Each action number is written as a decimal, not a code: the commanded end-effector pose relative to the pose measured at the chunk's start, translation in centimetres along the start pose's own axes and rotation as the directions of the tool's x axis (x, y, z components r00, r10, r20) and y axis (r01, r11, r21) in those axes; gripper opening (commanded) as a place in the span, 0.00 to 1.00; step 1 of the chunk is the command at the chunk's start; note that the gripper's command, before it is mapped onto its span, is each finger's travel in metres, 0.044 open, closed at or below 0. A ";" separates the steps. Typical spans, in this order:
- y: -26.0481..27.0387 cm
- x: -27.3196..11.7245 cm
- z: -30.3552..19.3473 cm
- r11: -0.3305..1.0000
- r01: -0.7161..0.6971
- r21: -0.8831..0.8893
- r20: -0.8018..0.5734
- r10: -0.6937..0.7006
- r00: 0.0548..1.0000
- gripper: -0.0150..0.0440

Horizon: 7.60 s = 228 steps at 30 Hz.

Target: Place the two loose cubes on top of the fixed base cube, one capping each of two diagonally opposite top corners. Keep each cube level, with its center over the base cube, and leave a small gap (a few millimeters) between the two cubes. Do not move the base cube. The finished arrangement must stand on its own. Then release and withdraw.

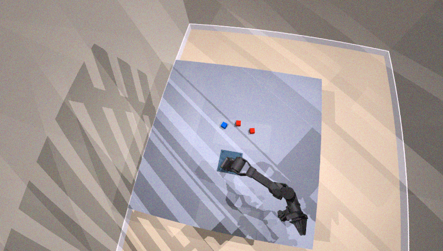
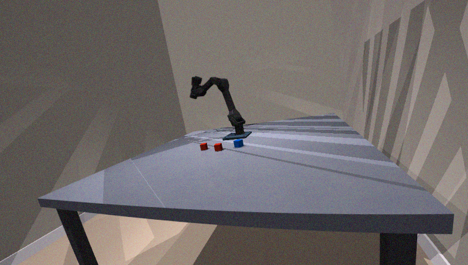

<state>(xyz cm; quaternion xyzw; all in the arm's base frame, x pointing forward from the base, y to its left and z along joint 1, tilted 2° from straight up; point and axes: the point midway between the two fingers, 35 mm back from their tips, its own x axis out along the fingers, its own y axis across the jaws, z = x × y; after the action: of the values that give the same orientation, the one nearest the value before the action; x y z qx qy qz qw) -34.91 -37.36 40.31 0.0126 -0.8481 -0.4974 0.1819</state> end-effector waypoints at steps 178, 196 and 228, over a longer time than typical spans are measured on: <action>0.5 -72.9 12.6 0.239 -0.943 -0.232 0.454 -0.831 -0.322 0.43; 2.8 -75.6 17.3 0.256 -0.944 -0.207 0.457 -0.828 -0.325 0.43; 5.3 -77.6 23.9 0.276 -0.945 -0.175 0.464 -0.823 -0.326 0.43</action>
<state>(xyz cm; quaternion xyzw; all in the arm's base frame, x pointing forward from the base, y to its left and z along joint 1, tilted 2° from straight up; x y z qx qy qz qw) 30.88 1.00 11.48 -0.4666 -0.5460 0.4348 -0.5432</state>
